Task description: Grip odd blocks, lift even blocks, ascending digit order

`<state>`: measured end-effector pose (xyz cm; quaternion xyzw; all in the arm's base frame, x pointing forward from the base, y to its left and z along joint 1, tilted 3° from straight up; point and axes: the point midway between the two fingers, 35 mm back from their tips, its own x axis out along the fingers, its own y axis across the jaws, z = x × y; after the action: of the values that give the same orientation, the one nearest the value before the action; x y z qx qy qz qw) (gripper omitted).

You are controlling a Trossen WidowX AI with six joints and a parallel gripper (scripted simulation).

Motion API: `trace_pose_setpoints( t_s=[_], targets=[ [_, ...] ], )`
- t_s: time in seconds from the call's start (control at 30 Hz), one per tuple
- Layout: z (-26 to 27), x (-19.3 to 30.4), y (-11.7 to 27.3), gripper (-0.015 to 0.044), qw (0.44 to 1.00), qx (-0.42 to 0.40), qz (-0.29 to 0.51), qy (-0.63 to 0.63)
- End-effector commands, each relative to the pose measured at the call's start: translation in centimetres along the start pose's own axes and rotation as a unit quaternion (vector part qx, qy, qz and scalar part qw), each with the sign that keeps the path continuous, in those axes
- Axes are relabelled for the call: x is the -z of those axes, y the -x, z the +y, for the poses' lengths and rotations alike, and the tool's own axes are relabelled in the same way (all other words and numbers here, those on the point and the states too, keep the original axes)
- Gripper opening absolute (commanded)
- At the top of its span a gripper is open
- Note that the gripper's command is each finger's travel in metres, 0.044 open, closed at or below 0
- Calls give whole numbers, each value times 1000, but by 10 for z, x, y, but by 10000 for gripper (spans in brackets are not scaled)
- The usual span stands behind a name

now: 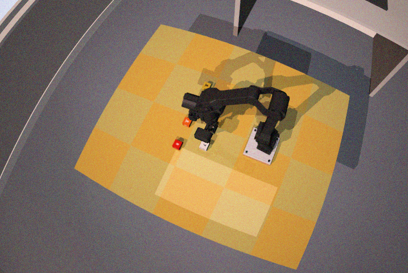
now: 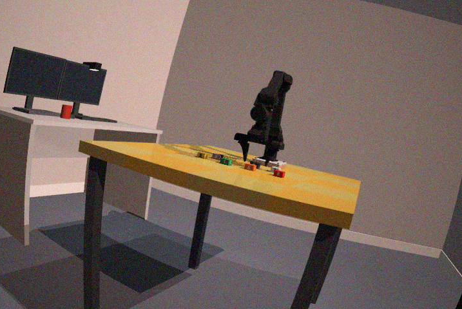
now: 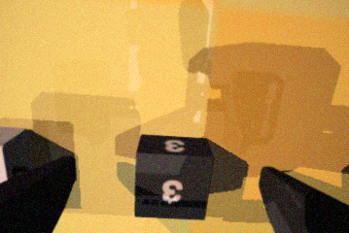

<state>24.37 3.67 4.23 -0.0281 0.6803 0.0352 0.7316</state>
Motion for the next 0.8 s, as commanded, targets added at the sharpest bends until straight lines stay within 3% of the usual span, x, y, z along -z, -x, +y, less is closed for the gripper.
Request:
trace_pose_setpoints(
  t_s=[0.0, 0.03, 0.4, 0.77],
  targets=[
    [-1, 1, -6, 400, 1000, 2, 1, -2],
    [-1, 1, -7, 400, 1000, 2, 1, -2],
    [-1, 1, -7, 120, 1000, 2, 1, -2],
    [-1, 1, -7, 120, 1000, 2, 1, -2]
  ],
)
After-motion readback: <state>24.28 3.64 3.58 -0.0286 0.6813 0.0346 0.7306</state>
